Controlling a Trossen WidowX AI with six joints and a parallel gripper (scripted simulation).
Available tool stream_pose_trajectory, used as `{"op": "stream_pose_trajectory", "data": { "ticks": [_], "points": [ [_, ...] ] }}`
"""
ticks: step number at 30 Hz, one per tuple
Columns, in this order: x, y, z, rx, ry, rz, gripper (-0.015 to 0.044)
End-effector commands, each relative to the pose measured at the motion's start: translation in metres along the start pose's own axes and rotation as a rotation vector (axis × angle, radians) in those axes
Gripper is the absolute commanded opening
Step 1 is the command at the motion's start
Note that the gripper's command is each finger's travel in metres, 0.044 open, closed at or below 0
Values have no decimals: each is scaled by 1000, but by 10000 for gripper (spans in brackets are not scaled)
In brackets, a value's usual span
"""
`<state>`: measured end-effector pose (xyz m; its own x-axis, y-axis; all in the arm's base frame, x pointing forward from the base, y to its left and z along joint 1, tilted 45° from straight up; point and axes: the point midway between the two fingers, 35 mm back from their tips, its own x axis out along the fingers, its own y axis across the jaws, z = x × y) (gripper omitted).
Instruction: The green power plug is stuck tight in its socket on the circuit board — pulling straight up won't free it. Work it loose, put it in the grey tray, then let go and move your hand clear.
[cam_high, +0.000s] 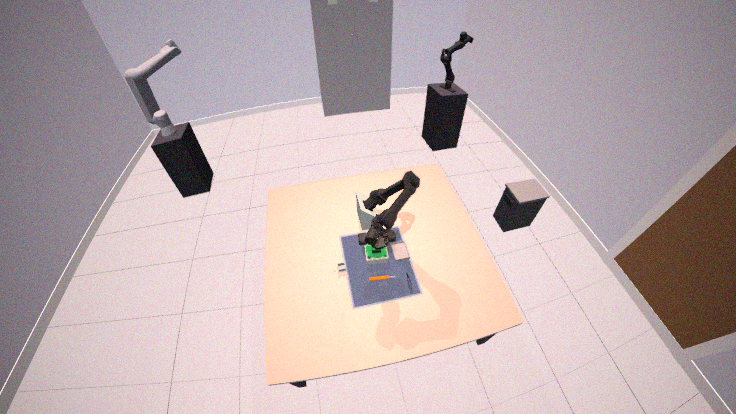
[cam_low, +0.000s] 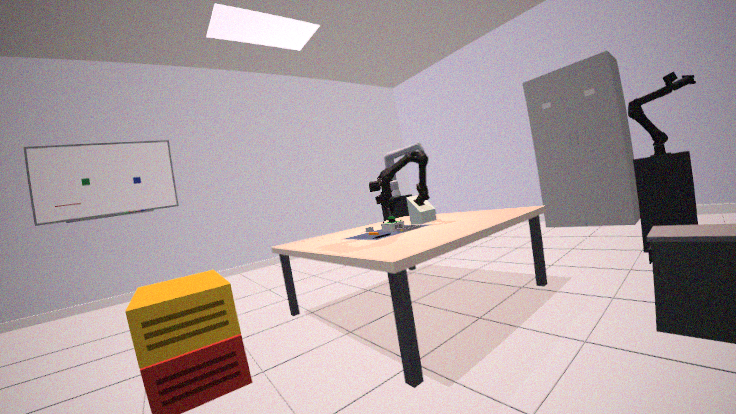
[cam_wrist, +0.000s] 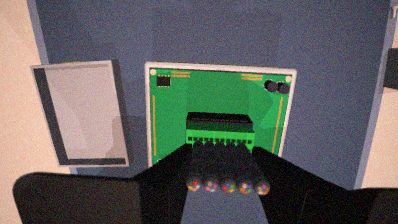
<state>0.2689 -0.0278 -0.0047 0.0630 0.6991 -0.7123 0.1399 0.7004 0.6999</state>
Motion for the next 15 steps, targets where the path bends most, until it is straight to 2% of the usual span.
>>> {"op": "stream_pose_trajectory", "data": {
  "ticks": [1, 11, 15],
  "points": [
    [-1, -1, -1, 5, 2, -1, 0],
    [-17, 7, -1, 6, 2, -91, 0],
    [-18, 2, -1, 6, 1, -35, 0]
  ]
}}
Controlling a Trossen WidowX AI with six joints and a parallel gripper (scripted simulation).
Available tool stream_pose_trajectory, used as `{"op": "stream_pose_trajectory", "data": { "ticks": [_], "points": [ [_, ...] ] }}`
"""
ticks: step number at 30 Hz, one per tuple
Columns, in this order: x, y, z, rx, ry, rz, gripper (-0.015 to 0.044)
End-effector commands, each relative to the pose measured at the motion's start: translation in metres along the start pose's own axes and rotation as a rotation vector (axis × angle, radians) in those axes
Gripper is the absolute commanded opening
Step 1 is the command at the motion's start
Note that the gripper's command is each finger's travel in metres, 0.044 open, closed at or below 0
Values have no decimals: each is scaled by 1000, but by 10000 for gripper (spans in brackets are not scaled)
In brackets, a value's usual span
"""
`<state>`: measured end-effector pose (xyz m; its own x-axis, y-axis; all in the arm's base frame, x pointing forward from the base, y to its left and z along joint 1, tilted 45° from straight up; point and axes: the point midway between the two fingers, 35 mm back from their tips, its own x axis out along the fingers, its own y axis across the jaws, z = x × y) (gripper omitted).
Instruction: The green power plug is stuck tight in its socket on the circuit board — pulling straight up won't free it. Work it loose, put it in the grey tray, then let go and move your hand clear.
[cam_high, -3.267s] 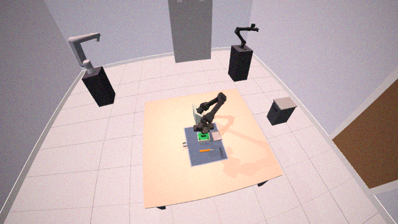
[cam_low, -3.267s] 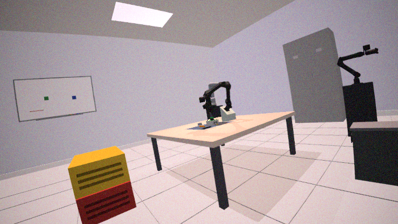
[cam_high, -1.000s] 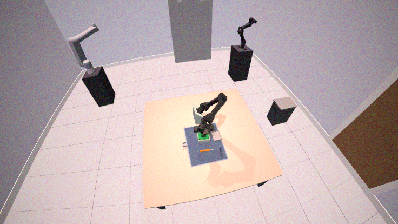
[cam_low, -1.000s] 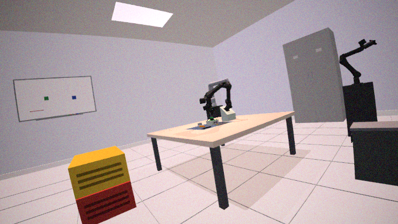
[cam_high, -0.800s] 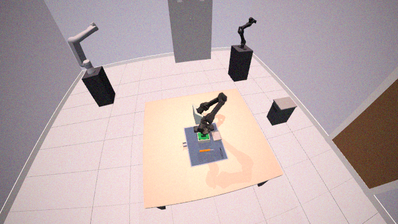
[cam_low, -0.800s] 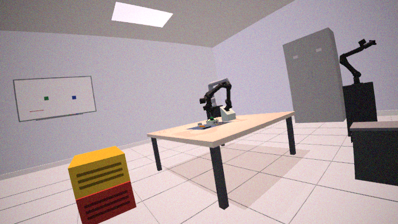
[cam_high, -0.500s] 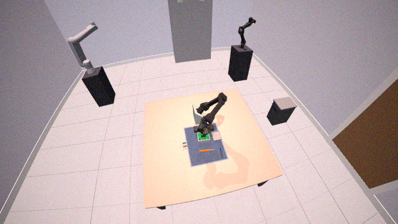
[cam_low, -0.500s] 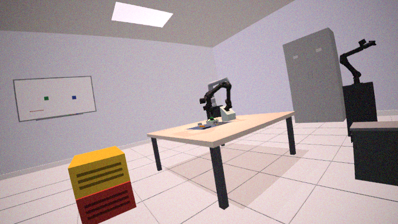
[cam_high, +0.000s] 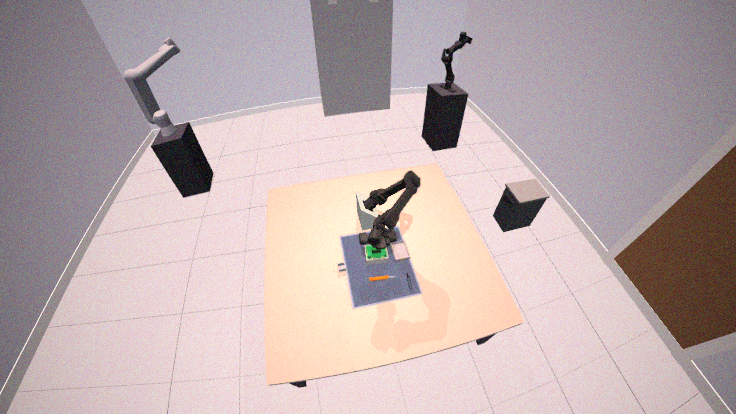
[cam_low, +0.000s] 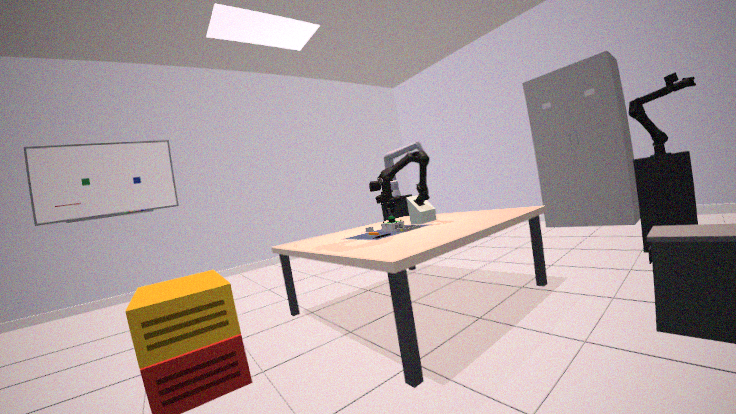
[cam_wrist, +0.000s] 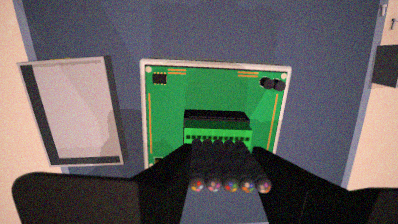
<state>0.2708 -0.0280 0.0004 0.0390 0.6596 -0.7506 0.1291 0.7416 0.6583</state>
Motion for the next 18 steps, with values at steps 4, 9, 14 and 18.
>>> {"op": "stream_pose_trajectory", "data": {
  "ticks": [4, 9, 14, 18],
  "points": [
    [-14, -13, -3, 19, -16, 140, 0],
    [-14, -17, -3, 18, -16, 191, 0],
    [-16, -9, -3, 19, -16, 92, 0],
    [-19, 2, -3, 20, -14, -25, 0]
  ]
}}
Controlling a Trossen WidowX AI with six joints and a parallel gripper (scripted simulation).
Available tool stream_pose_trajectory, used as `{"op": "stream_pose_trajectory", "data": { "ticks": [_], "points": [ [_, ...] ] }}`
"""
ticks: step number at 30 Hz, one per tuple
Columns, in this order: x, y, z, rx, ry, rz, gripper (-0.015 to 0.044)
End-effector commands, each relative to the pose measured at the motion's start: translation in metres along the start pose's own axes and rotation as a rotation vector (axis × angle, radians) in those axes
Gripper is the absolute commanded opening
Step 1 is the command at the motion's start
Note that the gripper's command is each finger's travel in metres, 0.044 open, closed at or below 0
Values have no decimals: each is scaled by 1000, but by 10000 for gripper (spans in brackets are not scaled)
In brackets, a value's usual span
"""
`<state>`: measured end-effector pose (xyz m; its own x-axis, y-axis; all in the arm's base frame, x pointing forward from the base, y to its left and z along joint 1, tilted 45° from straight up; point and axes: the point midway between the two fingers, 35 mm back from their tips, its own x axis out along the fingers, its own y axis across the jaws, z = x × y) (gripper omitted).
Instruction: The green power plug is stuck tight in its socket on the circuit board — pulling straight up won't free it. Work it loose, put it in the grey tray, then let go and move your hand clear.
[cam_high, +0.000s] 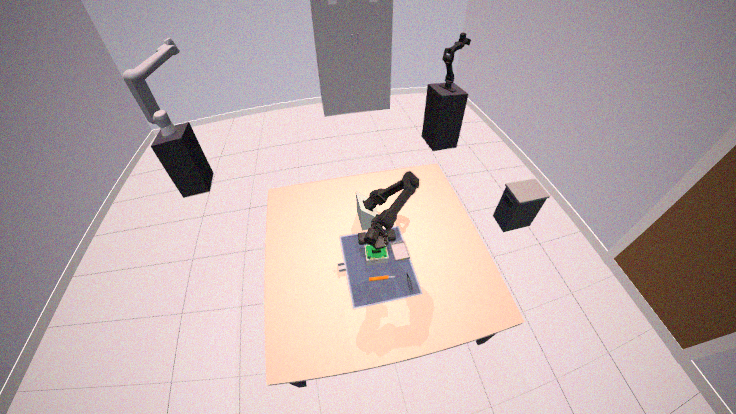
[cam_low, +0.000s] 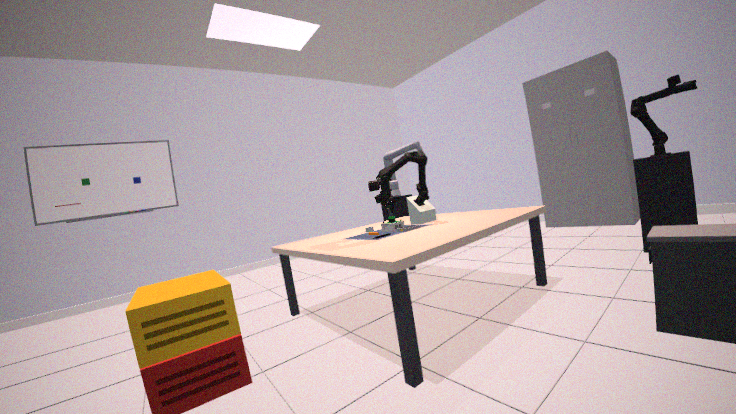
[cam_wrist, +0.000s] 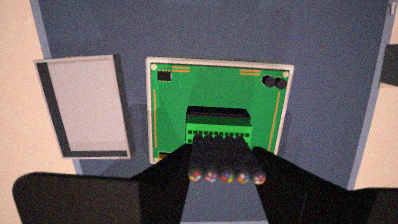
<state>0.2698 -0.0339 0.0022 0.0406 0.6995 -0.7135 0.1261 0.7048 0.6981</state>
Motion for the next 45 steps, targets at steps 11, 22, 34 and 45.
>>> {"op": "stream_pose_trajectory", "data": {
  "ticks": [11, 22, 34, 45],
  "points": [
    [-16, -1, -3, 20, -21, -7, 0],
    [-17, -10, -3, 19, -22, 96, 0],
    [-23, 10, -2, 21, -19, -128, 0],
    [-24, -13, -3, 18, -22, 131, 0]
  ]
}}
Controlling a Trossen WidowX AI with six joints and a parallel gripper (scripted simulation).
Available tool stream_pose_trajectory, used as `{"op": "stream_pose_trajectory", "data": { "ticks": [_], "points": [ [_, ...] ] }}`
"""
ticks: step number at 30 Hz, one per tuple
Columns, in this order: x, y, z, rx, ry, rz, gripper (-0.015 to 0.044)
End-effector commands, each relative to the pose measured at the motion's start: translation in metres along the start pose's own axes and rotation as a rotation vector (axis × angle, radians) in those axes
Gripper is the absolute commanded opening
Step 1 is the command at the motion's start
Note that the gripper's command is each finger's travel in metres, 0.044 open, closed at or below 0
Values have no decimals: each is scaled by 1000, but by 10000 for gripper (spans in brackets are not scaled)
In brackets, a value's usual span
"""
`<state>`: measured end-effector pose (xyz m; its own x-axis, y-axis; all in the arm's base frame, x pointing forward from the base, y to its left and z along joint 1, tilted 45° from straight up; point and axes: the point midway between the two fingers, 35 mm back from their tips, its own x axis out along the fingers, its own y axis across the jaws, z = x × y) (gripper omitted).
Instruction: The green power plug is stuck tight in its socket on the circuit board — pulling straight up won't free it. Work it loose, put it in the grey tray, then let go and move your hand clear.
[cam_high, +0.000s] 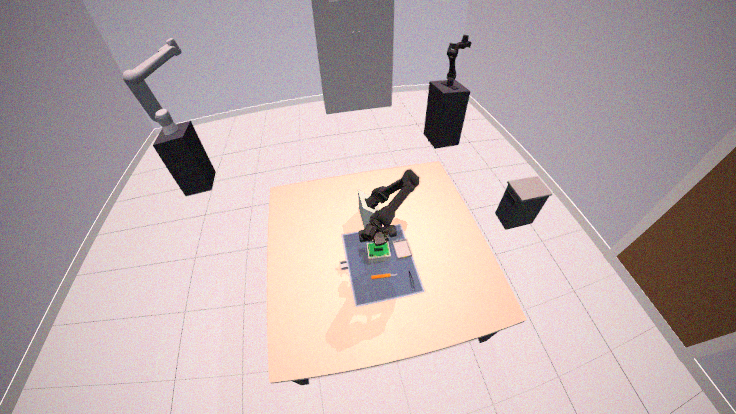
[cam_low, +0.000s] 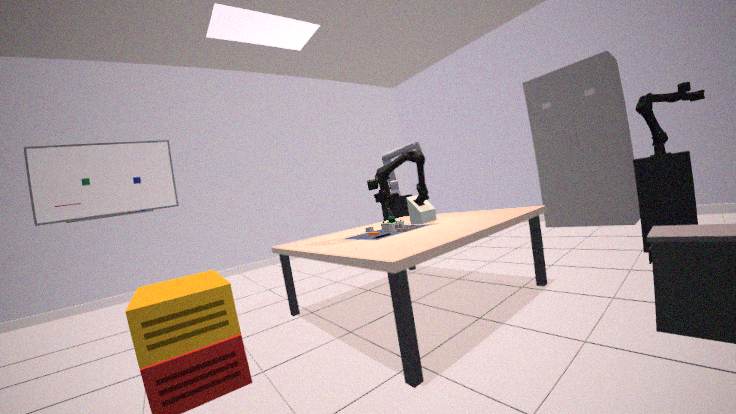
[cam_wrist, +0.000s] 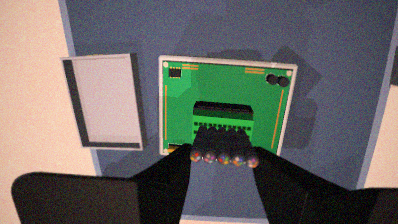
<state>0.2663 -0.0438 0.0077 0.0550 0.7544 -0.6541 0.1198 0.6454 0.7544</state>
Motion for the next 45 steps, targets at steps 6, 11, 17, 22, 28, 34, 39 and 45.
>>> {"op": "stream_pose_trajectory", "data": {
  "ticks": [6, 11, 17, 22, 28, 34, 39, 45],
  "points": [
    [-15, -3, 0, 21, -18, -6, 0],
    [-20, 4, 0, 22, -17, -81, 0],
    [-25, 4, 0, 22, -17, -81, 0],
    [-12, 3, 0, 21, -17, -81, 0],
    [1, 2, 0, 21, -17, -80, 26],
    [1, 2, 0, 21, -17, -80, 184],
    [1, 2, 0, 21, -17, -80, 249],
    [8, 2, 0, 21, -17, -80, 249]
  ]
}}
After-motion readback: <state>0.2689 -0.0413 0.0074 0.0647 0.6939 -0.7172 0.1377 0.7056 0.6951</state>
